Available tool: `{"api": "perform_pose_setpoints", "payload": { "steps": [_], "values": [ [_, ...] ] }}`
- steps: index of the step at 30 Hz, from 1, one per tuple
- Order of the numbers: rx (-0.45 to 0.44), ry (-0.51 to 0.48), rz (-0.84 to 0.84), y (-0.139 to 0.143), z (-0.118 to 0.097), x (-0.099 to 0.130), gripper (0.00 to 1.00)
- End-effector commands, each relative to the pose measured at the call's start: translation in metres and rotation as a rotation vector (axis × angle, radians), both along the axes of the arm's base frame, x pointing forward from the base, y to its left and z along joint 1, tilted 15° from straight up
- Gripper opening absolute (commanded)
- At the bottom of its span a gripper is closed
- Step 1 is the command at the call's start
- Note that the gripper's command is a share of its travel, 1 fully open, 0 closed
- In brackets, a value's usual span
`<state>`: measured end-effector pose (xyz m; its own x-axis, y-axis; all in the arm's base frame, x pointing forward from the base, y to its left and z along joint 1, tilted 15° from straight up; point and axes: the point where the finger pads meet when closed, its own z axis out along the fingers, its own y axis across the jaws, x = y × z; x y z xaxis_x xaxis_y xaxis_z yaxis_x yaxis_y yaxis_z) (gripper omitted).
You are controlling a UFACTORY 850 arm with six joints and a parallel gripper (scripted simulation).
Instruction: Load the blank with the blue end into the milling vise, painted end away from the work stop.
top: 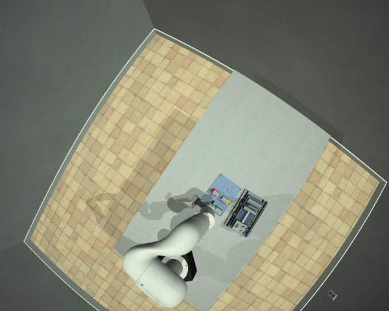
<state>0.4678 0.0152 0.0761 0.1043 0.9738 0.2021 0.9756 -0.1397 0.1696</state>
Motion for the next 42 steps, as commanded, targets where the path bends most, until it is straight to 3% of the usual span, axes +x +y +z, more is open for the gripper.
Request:
{"api": "perform_pose_setpoints", "payload": {
  "steps": [1,42],
  "values": [
    [0.000,-0.002,0.000,0.0001,-0.0005,0.0008,0.00],
    [-0.004,-0.006,0.021,0.0005,-0.0031,0.0012,0.00]
  ]
}}
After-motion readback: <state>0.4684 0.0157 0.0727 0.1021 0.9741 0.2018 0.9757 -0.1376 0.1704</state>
